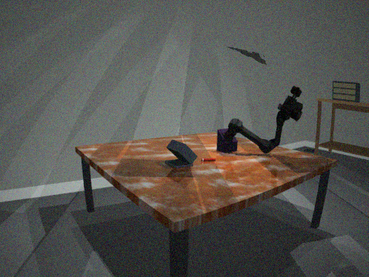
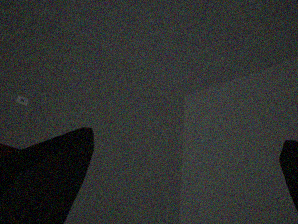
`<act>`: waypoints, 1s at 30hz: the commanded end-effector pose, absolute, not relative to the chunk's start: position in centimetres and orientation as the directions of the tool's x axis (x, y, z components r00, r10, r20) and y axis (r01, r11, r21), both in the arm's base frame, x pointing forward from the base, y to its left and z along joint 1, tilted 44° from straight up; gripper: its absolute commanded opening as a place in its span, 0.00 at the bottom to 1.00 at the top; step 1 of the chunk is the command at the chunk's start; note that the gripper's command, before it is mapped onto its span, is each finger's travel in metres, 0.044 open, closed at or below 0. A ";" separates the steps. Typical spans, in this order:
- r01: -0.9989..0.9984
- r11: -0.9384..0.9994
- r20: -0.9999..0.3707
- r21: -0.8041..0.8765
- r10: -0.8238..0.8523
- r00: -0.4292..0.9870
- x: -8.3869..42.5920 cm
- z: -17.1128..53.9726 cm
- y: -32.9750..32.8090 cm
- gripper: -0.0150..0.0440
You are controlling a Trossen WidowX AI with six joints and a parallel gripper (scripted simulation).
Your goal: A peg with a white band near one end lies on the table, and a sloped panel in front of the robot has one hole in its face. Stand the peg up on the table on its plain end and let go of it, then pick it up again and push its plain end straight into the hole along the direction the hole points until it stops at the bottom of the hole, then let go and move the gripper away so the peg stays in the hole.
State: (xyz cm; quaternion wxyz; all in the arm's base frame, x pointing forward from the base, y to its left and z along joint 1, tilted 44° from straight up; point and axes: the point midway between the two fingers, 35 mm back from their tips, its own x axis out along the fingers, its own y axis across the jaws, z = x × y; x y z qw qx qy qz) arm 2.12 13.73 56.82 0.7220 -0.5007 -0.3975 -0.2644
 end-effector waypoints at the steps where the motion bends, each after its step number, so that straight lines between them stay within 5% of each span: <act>1: 0.780 0.358 0.838 -0.514 0.013 0.546 2.2 56.8 13.6 0.98; 13: 0.695 0.353 0.689 -0.627 -0.164 0.706 7.4 56.6 3.0 1.00; 30: 0.363 0.436 0.294 -0.824 -0.219 0.930 18.0 49.4 -7.7 1.00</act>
